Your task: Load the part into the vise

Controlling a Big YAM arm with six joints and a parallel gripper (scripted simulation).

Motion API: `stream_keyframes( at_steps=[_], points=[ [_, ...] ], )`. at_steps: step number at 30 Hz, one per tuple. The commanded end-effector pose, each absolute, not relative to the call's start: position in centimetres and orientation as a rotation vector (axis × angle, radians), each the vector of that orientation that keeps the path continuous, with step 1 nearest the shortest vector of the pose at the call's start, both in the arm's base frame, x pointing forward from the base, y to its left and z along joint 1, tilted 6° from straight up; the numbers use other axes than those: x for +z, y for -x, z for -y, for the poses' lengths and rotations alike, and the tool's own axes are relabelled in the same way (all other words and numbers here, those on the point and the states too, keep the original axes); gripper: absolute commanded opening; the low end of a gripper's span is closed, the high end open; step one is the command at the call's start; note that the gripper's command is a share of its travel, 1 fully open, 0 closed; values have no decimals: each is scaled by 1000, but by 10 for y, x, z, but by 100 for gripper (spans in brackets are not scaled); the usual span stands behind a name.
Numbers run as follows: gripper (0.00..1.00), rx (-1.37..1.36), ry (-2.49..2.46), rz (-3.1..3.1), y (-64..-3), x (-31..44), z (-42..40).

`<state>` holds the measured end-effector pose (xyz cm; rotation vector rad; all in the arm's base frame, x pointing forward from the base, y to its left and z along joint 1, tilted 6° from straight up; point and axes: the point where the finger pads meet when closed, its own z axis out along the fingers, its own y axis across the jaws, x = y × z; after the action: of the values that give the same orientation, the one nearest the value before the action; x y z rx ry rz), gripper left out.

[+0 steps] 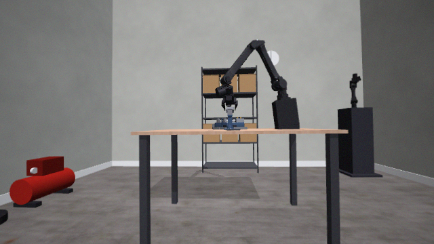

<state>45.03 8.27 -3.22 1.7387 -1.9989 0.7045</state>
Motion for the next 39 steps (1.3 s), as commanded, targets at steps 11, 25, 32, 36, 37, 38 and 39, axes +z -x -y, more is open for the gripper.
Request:
stream_keyframes(
  at_steps=[11,25,32,36,37,38,39],
  points=[
    [81,632,-1827,2087,-456,-22,-79],
    [81,534,-1911,2163,-456,-22,-79],
    [81,484,-1946,2191,-456,-25,-79],
    [81,450,-1979,2223,-456,-21,-78],
    [81,440,-1987,2230,-456,-21,-78],
    [81,430,-1994,2237,-456,-21,-78],
    [81,420,-2002,2244,-456,-21,-78]
  ],
)
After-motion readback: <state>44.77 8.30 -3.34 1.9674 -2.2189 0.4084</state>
